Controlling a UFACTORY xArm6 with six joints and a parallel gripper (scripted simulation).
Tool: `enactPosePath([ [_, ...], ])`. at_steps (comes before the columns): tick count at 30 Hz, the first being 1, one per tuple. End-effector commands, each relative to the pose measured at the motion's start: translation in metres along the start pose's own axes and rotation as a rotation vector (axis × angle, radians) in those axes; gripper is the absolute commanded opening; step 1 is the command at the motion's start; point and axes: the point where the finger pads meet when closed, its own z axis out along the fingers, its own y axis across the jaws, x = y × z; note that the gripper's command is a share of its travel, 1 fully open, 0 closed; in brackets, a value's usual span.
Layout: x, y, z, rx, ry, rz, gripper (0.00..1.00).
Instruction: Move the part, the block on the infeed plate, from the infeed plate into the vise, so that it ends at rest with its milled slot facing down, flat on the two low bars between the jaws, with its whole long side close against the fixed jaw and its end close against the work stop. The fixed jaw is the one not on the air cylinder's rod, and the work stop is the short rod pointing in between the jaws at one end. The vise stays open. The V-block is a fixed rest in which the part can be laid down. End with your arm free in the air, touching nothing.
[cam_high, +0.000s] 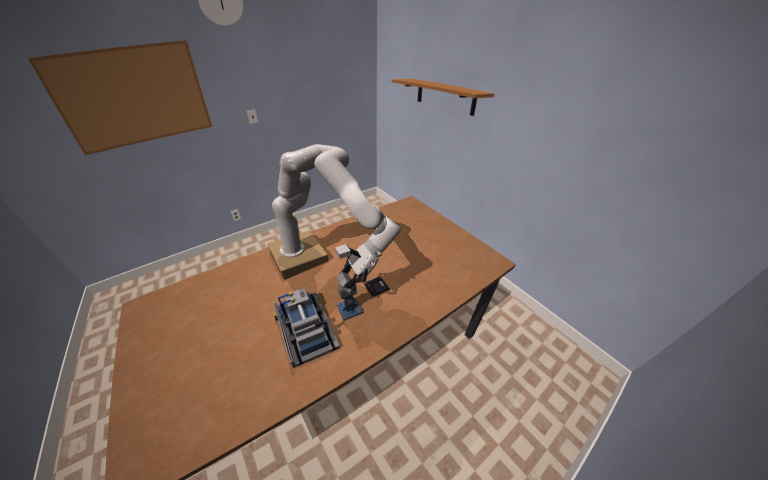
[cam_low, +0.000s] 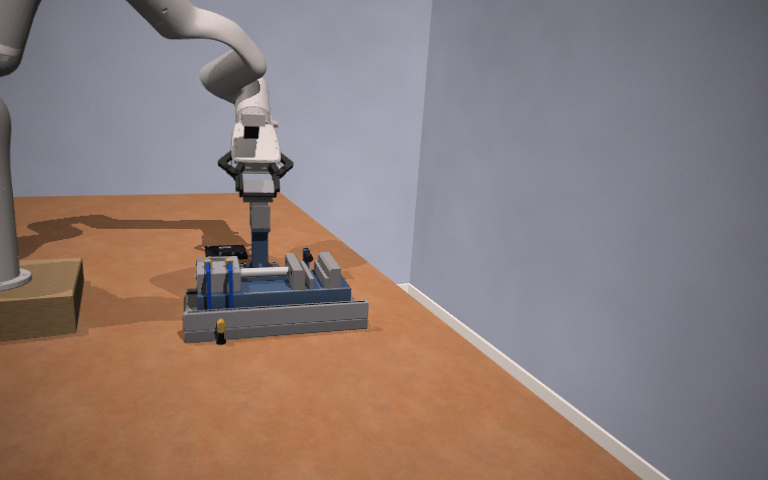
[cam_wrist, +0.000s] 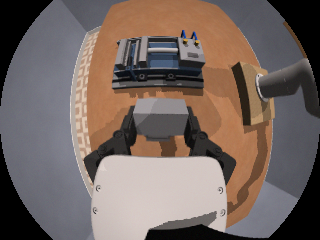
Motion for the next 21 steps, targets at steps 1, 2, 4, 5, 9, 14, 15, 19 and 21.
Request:
enactPosePath([
  [1,0.0007,-0.001,-0.0016,0.003,-0.002,0.003,0.0],
  [2,0.0007,-0.001,-0.0016,0.003,-0.002,0.003,0.0],
  [4,0.0007,-0.001,-0.0016,0.003,-0.002,0.003,0.0],
  [5,0.0007,-0.001,-0.0016,0.003,-0.002,0.003,0.0],
  [9,0.0007,-0.001,-0.0016,0.003,-0.004,0.002,0.0],
  [14,0.0007,-0.0008,-0.0015,0.003,-0.01,0.002,0.0],
  [15,0.0007,-0.0008,-0.0015,0.003,-0.012,0.002,0.0],
  [19,0.0008,-0.0007,-0.0015,0.003,-0.019,0.002,0.0],
  [21,0.0009,-0.0006,-0.0015,0.003,-0.022,0.002,0.0],
])
